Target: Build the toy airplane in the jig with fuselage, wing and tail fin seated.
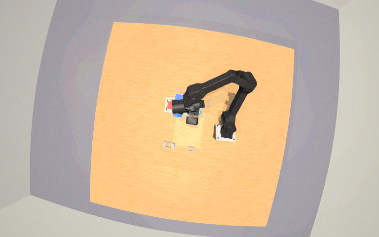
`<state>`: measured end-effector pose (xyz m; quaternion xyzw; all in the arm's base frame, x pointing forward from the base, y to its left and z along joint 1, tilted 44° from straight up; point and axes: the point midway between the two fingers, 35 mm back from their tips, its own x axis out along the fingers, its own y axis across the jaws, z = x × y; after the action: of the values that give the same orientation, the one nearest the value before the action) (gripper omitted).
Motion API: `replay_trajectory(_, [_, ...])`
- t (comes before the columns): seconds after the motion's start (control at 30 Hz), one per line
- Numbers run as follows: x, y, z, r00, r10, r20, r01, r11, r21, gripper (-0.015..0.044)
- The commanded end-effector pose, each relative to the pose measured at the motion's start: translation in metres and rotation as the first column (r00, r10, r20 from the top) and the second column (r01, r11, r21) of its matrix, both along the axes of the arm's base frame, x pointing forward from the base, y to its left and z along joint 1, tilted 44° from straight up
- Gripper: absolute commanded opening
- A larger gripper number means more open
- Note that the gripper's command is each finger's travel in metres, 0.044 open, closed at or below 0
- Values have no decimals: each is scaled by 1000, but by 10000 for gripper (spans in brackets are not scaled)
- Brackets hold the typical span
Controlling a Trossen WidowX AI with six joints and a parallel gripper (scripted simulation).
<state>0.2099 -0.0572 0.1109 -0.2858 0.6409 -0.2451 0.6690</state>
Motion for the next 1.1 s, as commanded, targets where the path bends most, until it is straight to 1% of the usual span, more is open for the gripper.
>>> replay_trajectory(0.0, [0, -1, 1, 1000, 3, 2, -3, 1000, -3, 65])
replay_trajectory(0.63, [0, -2, 1, 1000, 3, 2, -3, 1000, -3, 65])
replay_trajectory(1.07, [2, -15, -13, 1000, 3, 3, -3, 1000, -2, 65])
